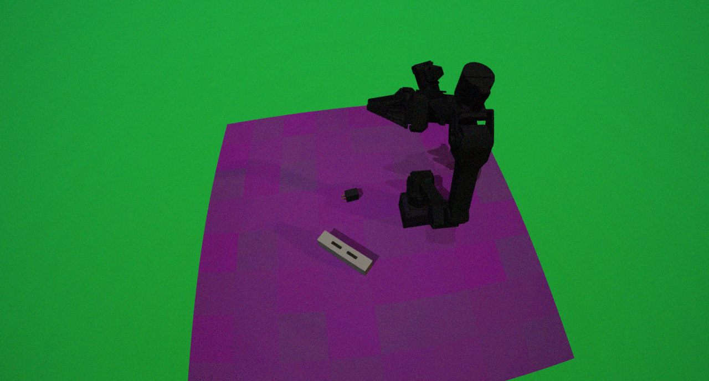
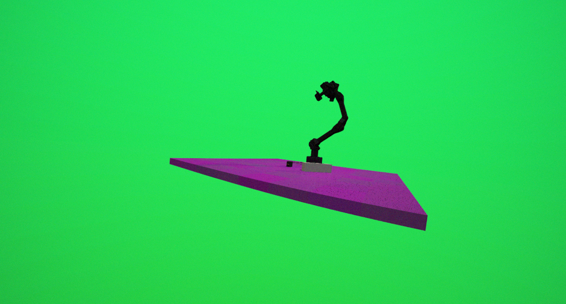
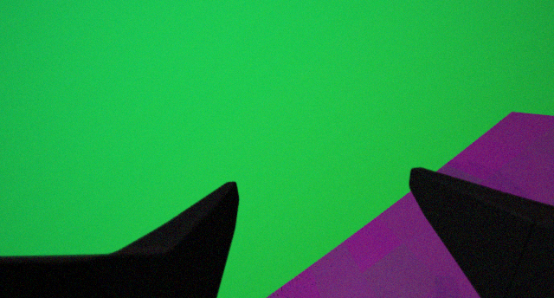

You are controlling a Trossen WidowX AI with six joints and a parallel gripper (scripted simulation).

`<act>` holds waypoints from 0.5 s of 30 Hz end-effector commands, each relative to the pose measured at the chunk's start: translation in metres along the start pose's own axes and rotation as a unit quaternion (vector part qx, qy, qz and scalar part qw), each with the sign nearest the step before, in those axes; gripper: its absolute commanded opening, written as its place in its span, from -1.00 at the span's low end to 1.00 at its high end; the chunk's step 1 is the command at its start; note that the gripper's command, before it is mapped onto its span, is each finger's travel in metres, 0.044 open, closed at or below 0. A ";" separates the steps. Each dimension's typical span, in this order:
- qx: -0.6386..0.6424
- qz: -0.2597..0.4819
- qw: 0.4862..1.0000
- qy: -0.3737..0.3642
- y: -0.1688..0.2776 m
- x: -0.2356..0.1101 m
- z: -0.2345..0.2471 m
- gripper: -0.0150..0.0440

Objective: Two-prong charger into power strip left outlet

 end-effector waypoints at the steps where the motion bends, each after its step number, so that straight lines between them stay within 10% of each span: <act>1: 0.000 0.000 1.000 0.000 0.000 0.000 0.000 0.95; 15: 0.033 -0.010 0.999 0.029 -0.041 0.005 -0.074 1.00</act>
Point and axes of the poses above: the point midway between the two fingers, 35 mm back from their tips, its own x axis out along the fingers, its own z axis across the jaws, y = z × x, the point moved 2 cm from there along -x, back along the fingers
